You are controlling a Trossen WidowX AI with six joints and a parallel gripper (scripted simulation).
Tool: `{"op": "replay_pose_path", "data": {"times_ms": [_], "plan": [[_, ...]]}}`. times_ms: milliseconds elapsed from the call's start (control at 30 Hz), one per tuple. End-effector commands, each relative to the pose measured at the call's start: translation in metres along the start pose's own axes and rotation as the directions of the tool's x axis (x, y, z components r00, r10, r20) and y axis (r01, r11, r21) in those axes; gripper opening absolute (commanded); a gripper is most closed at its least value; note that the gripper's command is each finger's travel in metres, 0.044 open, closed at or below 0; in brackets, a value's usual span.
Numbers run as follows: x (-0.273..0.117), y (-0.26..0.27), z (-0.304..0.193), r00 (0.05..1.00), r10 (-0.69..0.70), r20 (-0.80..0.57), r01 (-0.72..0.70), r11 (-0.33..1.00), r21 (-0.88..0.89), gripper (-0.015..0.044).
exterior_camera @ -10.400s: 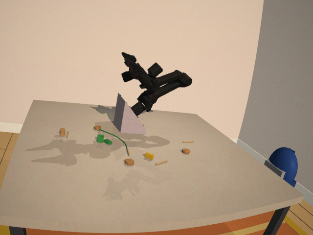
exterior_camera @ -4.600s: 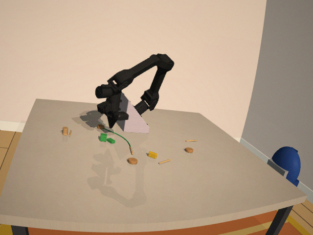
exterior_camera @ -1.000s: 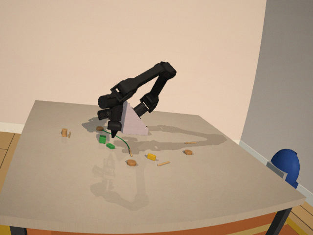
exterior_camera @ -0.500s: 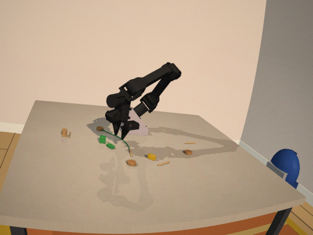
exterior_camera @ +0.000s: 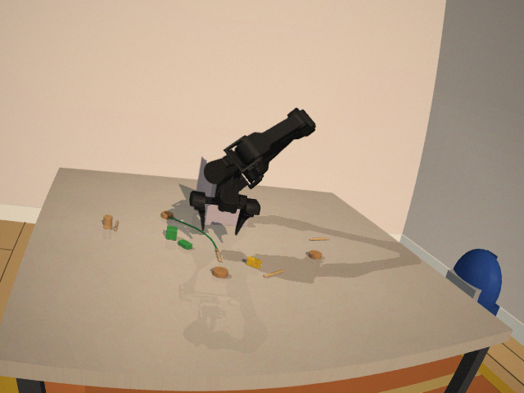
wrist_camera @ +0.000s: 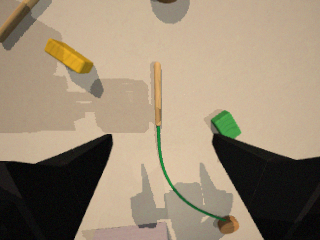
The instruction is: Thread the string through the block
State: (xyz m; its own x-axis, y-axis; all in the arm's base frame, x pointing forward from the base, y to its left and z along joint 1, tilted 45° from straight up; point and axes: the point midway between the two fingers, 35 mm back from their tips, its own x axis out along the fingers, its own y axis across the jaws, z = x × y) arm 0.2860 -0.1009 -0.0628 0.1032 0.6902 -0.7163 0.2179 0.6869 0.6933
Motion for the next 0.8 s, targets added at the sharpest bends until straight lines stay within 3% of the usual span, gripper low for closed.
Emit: {"op": "replay_pose_path", "data": {"times_ms": [0,400,767], "plan": [[-0.0013,0.0025,-0.0025,1.0,0.005,0.003,-0.004,1.0,-0.029,0.044],[-0.0013,0.0025,-0.0025,1.0,0.005,0.003,-0.004,1.0,-0.029,0.0125],[0.0014,0.0025,-0.0022,1.0,0.004,0.003,-0.004,1.0,-0.029,0.0125]]}}
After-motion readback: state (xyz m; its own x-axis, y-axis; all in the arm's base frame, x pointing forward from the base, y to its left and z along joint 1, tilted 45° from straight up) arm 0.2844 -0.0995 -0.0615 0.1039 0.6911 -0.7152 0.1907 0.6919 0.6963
